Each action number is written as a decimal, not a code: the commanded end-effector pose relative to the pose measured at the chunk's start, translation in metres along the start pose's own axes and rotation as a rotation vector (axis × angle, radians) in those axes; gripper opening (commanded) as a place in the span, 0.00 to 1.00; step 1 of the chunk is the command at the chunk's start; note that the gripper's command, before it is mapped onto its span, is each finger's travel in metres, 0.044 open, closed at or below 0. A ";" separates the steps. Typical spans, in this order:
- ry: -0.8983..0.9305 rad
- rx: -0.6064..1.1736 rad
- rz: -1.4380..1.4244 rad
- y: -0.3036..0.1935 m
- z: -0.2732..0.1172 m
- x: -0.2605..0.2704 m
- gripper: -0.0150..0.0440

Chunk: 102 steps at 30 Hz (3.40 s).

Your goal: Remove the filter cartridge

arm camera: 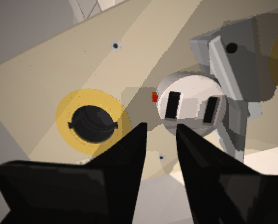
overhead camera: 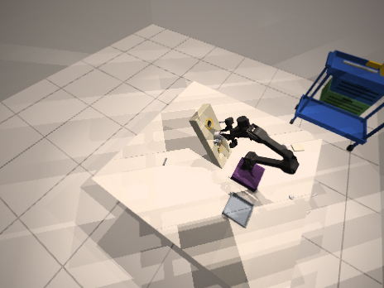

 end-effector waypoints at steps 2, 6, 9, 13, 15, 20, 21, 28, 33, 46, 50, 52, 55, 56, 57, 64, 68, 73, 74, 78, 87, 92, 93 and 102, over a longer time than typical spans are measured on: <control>0.007 0.003 -0.001 0.000 -0.001 0.001 0.42; 0.014 0.009 -0.006 -0.001 -0.002 0.002 0.42; 0.016 0.010 -0.006 -0.012 -0.007 0.032 0.42; 0.018 0.011 -0.007 -0.024 -0.011 0.065 0.42; 0.018 0.011 -0.007 -0.025 -0.011 0.067 0.42; 0.020 0.012 -0.008 -0.031 -0.025 0.085 0.60; 0.021 0.013 -0.008 -0.034 -0.031 0.092 0.64; 0.023 0.016 -0.009 -0.044 -0.057 0.119 0.96; -0.050 -0.005 -0.346 -0.037 -0.046 0.105 0.77; -0.338 0.165 -1.585 -0.012 -0.015 0.048 0.77; -0.383 0.242 -1.788 -0.007 -0.010 0.037 0.77; -0.392 0.279 -1.891 -0.006 -0.009 0.033 0.77; -0.394 0.286 -1.908 -0.006 -0.009 0.032 0.77; -0.394 0.286 -1.908 -0.006 -0.009 0.032 0.77; -0.394 0.286 -1.908 -0.006 -0.009 0.032 0.77; -0.394 0.286 -1.908 -0.006 -0.009 0.032 0.77; -0.394 0.286 -1.908 -0.005 -0.007 0.032 0.77; -0.394 0.285 -1.908 -0.004 0.001 0.029 0.77; -0.393 0.285 -1.908 -0.004 0.002 0.029 0.77; -0.393 0.285 -1.908 -0.003 0.008 0.027 0.77; -0.392 0.285 -1.909 -0.001 0.022 0.021 0.77; -0.392 0.284 -1.909 0.000 0.029 0.018 0.77; -0.392 0.284 -1.909 0.000 0.030 0.017 0.77; -0.389 0.290 -1.912 0.000 0.033 0.015 0.64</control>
Point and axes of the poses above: the point midway between the two fingers, 35 mm back from their tips, its own z axis out along the fingers, its own x axis across the jaws, y = z × x, the point moved 6 cm from there along -z, back along the fingers, and after that the axes turned 1 degree about -z, right-handed, at the moved point
